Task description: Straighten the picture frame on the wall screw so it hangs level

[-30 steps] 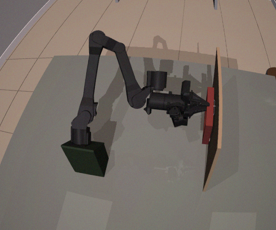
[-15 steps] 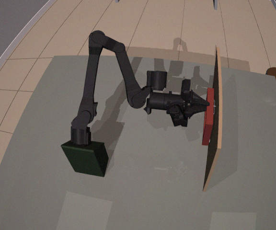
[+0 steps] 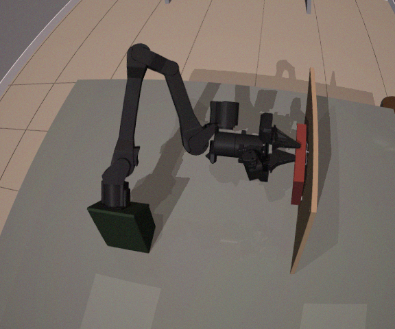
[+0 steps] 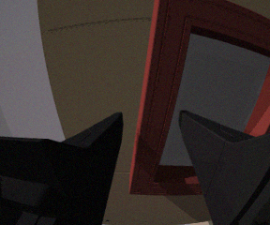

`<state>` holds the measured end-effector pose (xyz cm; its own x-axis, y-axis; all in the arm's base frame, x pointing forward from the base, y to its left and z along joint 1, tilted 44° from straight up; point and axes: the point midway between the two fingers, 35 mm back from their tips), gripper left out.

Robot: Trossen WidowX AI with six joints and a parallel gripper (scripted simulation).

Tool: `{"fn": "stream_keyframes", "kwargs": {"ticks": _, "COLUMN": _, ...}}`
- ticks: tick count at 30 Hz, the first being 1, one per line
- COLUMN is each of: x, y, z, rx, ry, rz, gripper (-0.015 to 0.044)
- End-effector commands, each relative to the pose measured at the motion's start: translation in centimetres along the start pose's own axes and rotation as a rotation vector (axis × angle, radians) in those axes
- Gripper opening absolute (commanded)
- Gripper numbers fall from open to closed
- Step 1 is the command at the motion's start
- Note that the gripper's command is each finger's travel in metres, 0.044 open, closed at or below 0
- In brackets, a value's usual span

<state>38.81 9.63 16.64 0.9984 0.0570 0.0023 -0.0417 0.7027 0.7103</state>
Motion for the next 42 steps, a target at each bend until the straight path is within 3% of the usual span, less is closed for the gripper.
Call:
{"fn": "stream_keyframes", "kwargs": {"ticks": 1, "x": 0.0, "y": 0.0, "z": 0.0, "rx": 0.004, "ry": 0.000, "rz": 0.000, "gripper": 0.0260}}
{"fn": "stream_keyframes", "kwargs": {"ticks": 4, "x": -0.7, "y": 0.2, "z": 0.0, "rx": 0.027, "ry": 0.001, "rz": 0.000, "gripper": 0.0260}}
{"fn": "stream_keyframes", "kwargs": {"ticks": 13, "x": -9.8, "y": 0.0, "z": -0.5, "rx": 0.317, "ry": 0.008, "rz": -0.005, "gripper": 0.0260}}
{"fn": "stream_keyframes", "kwargs": {"ticks": 19, "x": -9.4, "y": 0.4, "z": -0.1, "rx": 0.292, "ry": 0.006, "rz": 0.001, "gripper": 0.0260}}
{"fn": "stream_keyframes", "kwargs": {"ticks": 42, "x": -18.3, "y": -1.5, "z": 3.7, "rx": 0.320, "ry": 0.010, "rz": -0.007, "gripper": 0.0260}}
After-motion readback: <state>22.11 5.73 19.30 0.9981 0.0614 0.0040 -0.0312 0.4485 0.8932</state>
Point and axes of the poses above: the point midway between the two fingers, 35 mm back from their tips, its own x axis out along the fingers, its own z axis across the jaws, y = z × x, and after that the axes turned 1 degree about x, right-handed
